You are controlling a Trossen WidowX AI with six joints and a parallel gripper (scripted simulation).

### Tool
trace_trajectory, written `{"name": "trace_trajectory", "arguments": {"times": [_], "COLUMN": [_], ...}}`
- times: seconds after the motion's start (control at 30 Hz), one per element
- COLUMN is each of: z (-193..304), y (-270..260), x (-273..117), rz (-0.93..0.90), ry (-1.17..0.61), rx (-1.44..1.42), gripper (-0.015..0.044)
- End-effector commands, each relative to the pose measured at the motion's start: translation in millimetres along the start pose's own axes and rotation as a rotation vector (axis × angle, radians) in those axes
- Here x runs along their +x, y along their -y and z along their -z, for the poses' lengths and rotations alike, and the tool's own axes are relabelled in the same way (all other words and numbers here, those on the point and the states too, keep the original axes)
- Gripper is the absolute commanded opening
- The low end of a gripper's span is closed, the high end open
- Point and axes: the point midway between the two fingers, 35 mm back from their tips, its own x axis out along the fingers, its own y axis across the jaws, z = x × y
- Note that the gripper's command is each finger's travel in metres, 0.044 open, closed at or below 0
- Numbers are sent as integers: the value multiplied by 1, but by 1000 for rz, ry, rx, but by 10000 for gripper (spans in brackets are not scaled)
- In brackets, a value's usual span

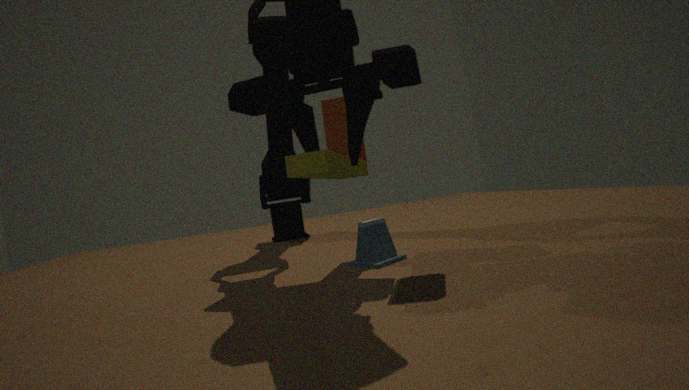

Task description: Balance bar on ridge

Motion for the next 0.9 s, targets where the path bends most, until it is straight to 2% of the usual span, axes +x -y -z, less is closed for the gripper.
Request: {"name": "trace_trajectory", "arguments": {"times": [0.0,0.43,0.87], "z": [-3,-4,-2], "y": [-3,-6,-6], "x": [-3,0,19], "rz": [-2,-4,-7], "ry": [8,8,6], "rx": [171,627,1360], "gripper": [0,0,0]}}
